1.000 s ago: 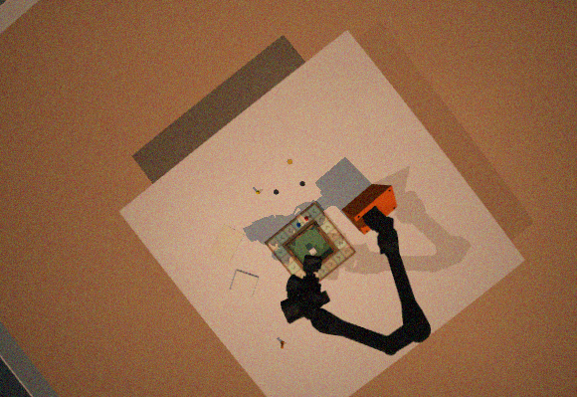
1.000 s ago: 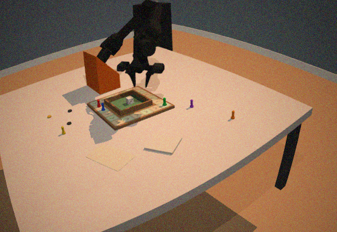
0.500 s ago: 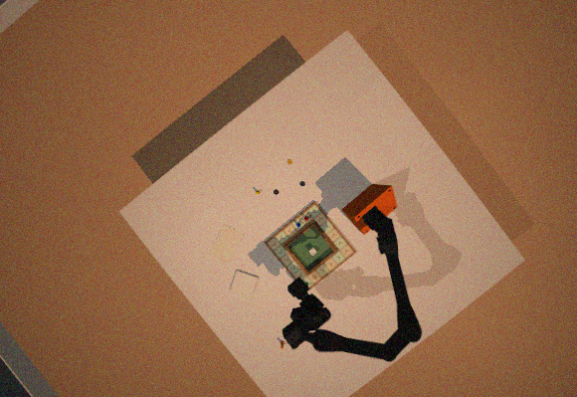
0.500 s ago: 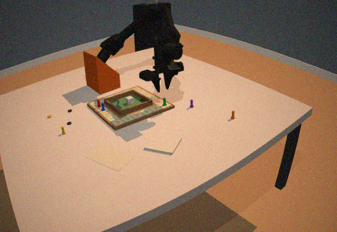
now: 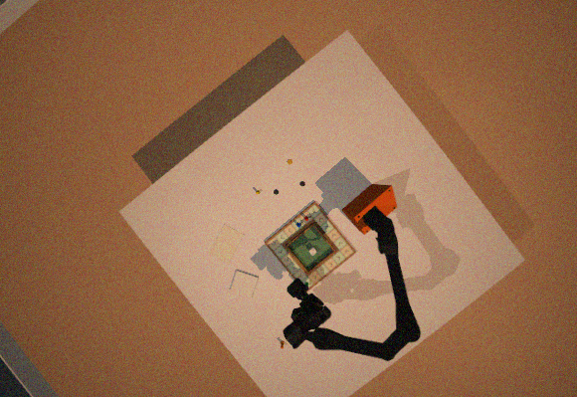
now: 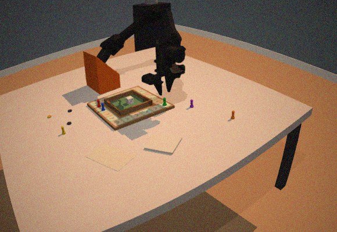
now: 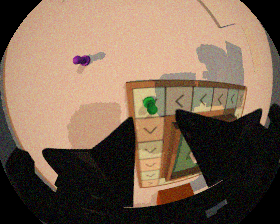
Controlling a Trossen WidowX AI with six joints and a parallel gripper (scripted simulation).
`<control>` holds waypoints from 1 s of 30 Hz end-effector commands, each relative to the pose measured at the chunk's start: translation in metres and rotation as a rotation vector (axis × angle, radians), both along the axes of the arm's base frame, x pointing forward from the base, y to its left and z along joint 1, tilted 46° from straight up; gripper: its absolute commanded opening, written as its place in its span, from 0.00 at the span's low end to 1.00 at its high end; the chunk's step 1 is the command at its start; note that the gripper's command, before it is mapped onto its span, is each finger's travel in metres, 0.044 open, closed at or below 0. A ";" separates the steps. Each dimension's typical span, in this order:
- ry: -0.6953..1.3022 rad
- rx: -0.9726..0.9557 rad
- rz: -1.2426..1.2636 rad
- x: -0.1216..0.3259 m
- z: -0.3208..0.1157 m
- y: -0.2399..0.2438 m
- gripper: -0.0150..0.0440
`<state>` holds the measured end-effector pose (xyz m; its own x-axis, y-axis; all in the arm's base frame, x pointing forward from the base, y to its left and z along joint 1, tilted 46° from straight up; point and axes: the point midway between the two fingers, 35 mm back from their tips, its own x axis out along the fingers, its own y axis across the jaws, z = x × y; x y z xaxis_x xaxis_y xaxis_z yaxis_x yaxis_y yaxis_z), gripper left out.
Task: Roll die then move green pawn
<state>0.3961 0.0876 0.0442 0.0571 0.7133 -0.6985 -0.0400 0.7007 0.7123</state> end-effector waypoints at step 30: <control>0.011 0.008 -0.005 0.000 -0.032 0.030 0.37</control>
<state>0.3981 0.1165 0.0150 0.0576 0.7166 -0.6951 -0.0382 0.6974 0.7157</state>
